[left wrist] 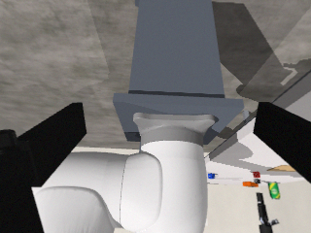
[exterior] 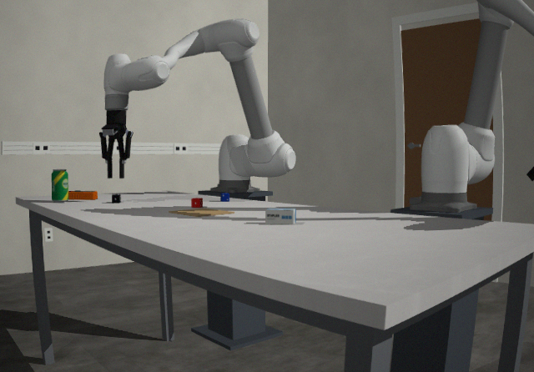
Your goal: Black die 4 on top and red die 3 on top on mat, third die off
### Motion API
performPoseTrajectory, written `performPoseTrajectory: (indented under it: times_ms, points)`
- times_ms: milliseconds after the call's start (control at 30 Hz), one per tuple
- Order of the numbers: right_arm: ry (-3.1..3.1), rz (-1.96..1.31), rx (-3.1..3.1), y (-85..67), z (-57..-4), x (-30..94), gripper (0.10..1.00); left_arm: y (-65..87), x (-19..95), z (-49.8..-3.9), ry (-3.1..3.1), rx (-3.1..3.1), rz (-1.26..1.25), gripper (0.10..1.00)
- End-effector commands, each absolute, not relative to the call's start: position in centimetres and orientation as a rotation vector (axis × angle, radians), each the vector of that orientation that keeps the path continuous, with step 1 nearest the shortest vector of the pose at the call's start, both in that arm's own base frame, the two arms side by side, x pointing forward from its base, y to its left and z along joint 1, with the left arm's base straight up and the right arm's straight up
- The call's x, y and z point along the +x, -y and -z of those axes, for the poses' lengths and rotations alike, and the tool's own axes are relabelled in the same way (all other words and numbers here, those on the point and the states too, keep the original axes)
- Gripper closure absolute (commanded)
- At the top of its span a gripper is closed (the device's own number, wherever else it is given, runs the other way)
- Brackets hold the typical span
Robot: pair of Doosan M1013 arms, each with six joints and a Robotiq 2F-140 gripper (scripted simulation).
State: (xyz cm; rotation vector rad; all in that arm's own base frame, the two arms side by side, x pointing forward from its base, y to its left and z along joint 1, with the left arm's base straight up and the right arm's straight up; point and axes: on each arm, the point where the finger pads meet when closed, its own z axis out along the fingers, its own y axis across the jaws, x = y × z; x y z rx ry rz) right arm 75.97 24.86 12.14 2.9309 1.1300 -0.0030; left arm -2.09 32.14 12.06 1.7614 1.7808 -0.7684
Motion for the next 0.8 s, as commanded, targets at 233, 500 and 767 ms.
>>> performPoseTrajectory:
  times_ms: [233, 500, 767]
  points:
    - [-1.130, 0.000, 2.931, -24.9, -12.1, 76.0, 0.747, -32.2, -2.1, -12.1, -1.782, 1.762, 0.768, 0.098]
    - [-1.130, 0.000, 2.931, -24.9, -11.7, 76.0, 0.747, -32.2, -2.1, -12.1, -1.782, 1.762, 0.768, 0.098]
    - [-1.130, 0.000, 2.931, -24.9, -10.8, 76.0, 0.747, -32.2, -2.1, -12.1, -1.782, 1.762, 0.768, 0.098]
